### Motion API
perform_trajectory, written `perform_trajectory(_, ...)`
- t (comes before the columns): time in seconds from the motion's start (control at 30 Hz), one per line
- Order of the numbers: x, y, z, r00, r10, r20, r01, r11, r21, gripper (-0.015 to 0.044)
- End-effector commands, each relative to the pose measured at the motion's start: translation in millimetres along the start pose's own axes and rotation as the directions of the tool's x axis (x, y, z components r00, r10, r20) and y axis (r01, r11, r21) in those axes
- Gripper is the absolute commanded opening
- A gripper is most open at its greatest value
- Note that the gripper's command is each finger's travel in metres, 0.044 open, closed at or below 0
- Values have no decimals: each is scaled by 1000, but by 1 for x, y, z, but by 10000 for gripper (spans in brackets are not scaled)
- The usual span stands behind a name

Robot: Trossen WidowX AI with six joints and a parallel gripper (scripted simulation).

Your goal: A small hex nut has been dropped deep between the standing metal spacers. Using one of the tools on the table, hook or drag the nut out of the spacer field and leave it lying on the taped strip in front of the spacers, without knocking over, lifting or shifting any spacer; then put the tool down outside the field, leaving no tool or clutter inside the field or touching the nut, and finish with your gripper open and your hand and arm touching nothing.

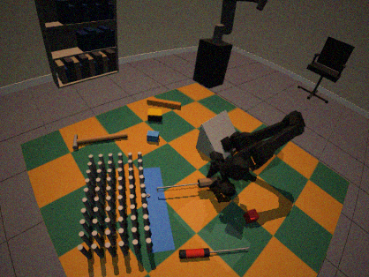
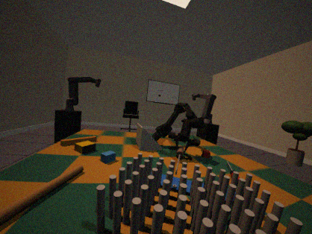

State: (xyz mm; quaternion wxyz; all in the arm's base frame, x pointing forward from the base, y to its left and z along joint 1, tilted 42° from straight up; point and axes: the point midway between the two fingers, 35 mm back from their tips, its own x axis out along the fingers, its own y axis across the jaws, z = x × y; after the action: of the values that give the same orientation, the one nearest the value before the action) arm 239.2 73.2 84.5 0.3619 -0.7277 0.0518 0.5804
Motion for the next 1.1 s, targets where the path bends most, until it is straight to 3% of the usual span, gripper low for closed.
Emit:
perform_trajectory(0.0, -14, -1, -12, 1000, -2, -14, 2, 1000, -3, 0)
perform_trajectory(0.73, -105, 12, -66, 1000, -4, -15, 4, 1000, -5, 0)
perform_trajectory(0.8, -93, 10, -60, 1000, 0, -7, 0, 1000, 1, 0)
perform_trajectory(1.07, -98, -6, -57, 999, -45, 8, 42, 978, 205, 0)
